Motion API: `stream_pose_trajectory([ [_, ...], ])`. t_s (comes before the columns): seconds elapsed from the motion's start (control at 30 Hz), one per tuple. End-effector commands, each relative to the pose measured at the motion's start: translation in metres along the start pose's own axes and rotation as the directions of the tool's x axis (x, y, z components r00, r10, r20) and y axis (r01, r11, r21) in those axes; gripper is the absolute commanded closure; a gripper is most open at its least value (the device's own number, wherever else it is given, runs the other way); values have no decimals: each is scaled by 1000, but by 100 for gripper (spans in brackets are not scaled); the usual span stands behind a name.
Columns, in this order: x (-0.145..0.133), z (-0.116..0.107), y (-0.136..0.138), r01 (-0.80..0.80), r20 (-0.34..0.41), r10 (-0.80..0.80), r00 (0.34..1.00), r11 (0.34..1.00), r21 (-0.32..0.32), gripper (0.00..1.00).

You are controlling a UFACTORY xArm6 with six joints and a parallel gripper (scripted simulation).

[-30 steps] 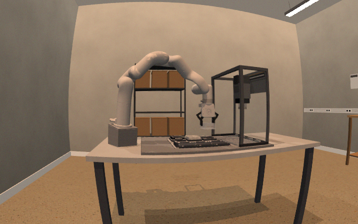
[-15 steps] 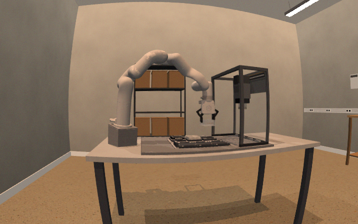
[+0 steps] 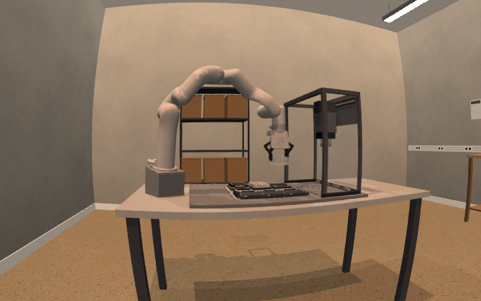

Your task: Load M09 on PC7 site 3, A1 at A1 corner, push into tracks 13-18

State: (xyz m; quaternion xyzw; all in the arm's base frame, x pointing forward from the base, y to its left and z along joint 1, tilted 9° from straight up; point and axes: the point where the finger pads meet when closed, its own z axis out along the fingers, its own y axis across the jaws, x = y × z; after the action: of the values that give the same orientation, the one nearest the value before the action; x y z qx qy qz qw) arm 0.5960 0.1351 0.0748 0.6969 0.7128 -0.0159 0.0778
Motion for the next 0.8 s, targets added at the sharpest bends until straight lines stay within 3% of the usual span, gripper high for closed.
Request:
stream_pose_trajectory([
  [0.0,0,-7,2,0,-1,0,1000,1000,-5,100],
  [0.27,0,-20,2,0,-1,0,1000,1000,-5,100],
  [0.63,0,-20,2,0,-1,0,1000,1000,-5,100],
  [0.77,-20,-20,1,-13,-1,13,1000,1000,-5,100],
])
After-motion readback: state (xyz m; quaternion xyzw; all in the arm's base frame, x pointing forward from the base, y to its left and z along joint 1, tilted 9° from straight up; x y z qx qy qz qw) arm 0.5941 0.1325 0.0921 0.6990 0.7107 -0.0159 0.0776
